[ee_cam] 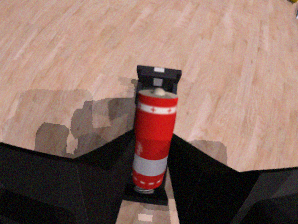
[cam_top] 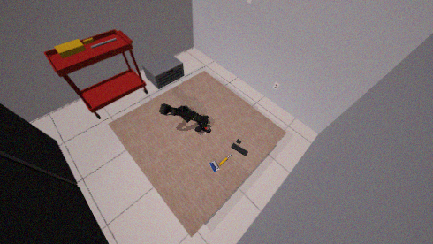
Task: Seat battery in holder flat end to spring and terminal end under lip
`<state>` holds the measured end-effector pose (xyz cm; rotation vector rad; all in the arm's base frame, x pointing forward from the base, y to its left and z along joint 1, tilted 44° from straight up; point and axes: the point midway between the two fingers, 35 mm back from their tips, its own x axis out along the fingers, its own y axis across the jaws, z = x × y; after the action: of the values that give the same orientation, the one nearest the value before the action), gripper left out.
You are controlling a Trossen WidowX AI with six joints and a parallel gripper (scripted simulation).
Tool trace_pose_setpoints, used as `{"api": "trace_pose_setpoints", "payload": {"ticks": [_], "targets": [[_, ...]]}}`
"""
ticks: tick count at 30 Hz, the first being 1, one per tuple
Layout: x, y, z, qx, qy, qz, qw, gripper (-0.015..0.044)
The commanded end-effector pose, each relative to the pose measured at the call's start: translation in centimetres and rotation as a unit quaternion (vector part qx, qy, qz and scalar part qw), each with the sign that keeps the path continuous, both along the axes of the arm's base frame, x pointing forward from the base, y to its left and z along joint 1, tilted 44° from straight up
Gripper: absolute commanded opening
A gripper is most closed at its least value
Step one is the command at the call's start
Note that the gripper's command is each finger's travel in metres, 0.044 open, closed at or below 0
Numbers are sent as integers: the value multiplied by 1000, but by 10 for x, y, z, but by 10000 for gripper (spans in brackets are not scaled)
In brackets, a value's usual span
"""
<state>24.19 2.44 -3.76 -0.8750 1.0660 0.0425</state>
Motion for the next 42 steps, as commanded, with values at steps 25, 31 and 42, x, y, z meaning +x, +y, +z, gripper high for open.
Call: {"api": "trace_pose_setpoints", "payload": {"ticks": [25, 31, 42], "targets": [[-3, -2, -4, -8, 23, -18, 1000, 81], [-1, -2, -6, -12, 34, -29, 999, 81], [2, -2, -8, -19, 56, -48, 997, 81]]}}
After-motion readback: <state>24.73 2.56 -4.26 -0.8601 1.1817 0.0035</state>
